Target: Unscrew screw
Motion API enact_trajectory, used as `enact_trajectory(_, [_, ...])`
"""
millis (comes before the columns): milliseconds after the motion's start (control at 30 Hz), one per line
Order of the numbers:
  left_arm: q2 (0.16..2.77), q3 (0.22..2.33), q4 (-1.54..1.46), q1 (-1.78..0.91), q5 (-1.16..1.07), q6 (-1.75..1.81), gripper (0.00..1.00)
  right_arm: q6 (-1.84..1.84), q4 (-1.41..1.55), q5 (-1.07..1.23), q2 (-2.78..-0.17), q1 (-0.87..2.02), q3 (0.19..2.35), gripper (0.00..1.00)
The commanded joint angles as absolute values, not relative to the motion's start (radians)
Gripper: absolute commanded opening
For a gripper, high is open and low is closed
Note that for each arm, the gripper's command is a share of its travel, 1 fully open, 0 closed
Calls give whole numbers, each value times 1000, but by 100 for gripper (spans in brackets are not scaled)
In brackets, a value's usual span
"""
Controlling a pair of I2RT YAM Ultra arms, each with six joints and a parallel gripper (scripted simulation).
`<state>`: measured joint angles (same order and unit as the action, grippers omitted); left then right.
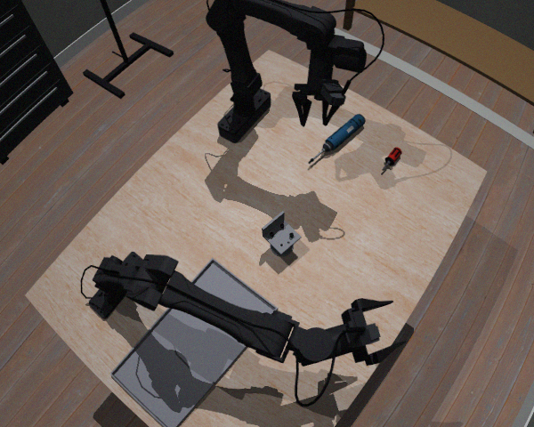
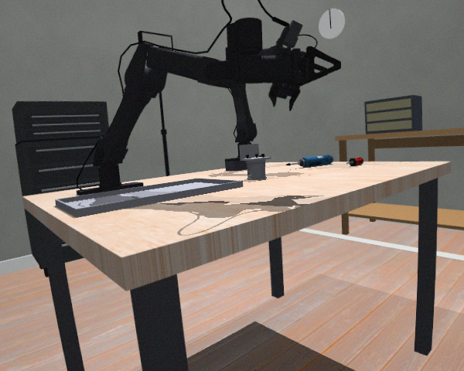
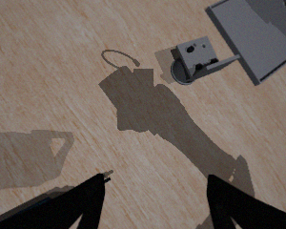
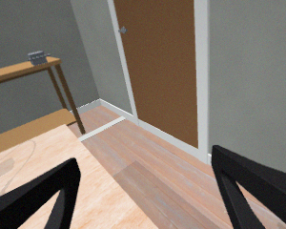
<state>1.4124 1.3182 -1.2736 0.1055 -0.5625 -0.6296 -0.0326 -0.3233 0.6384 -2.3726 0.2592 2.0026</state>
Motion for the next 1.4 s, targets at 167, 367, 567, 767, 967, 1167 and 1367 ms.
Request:
enact_trajectory(167, [1365, 1352, -1310, 84, -627, -760, 65, -34, -314, 643, -2365, 259, 2012, 86])
enact_trajectory(367, [1334, 1358, -1331, 63, -668, -876, 65, -34, -314, 643, -2365, 259, 2012, 86])
enact_trajectory(567, [1359, 1368, -1344, 58, -685, -920, 65, -34, -314, 643, -2365, 259, 2012, 86])
enact_trajectory(767, [1301, 1366, -1359, 41, -719, -1018, 65, -34, -314, 643, -2365, 259, 2012, 86])
enact_trajectory(967, [1271, 1374, -1380, 21, -760, -1135, 65, -34, -314, 643, -2365, 259, 2012, 86])
enact_trajectory(1167, [1303, 1382, -1391, 17, -770, -1159, 65, -34, -314, 643, -2365, 259, 2012, 86])
enact_trajectory(1367, [1237, 1381, -1408, -1, -811, -1277, 65, -34, -314, 643, -2365, 259, 2012, 86])
